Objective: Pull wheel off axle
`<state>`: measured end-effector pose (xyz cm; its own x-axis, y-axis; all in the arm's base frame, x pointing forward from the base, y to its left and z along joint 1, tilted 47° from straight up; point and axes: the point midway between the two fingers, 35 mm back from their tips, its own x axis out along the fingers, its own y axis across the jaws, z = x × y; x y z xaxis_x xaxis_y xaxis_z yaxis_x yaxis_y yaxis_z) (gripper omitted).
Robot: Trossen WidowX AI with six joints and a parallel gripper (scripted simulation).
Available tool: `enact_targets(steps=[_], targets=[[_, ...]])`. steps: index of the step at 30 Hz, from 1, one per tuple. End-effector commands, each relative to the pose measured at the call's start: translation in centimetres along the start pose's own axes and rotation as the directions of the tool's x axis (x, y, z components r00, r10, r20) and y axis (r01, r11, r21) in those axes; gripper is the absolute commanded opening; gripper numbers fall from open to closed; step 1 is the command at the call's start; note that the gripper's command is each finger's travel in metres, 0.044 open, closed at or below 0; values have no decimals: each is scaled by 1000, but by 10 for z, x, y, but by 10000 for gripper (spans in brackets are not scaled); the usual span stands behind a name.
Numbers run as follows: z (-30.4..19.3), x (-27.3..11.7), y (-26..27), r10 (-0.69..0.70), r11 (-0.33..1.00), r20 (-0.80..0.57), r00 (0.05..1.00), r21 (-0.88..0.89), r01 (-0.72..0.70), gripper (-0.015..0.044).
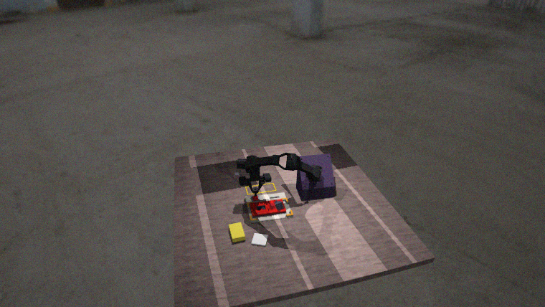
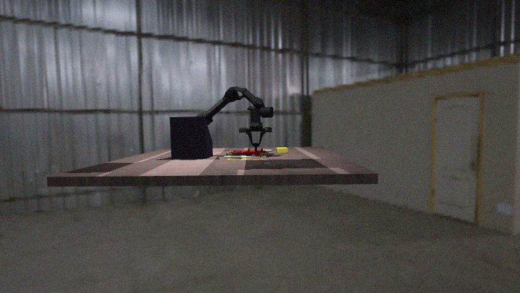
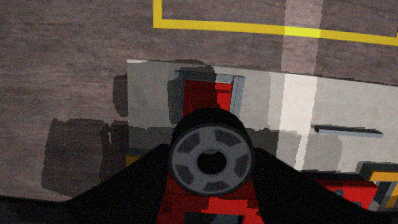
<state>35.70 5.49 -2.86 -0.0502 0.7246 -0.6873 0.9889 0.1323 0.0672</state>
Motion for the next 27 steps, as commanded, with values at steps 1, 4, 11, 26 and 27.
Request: enact_targets(steps=[1,4,11,26,27], targets=[[0,-3,1,4,1000,5,1000,-7,-4,0],[0,-5,1,4,1000,5,1000,-6,-4,0],[0,-31,-1,4,1000,6,1000,-6,-4,0],[44,-34,-24,-11,1000,29,1000,20,10,0],[49,-35,-26,-10,1000,28,1000,18,9,0]])
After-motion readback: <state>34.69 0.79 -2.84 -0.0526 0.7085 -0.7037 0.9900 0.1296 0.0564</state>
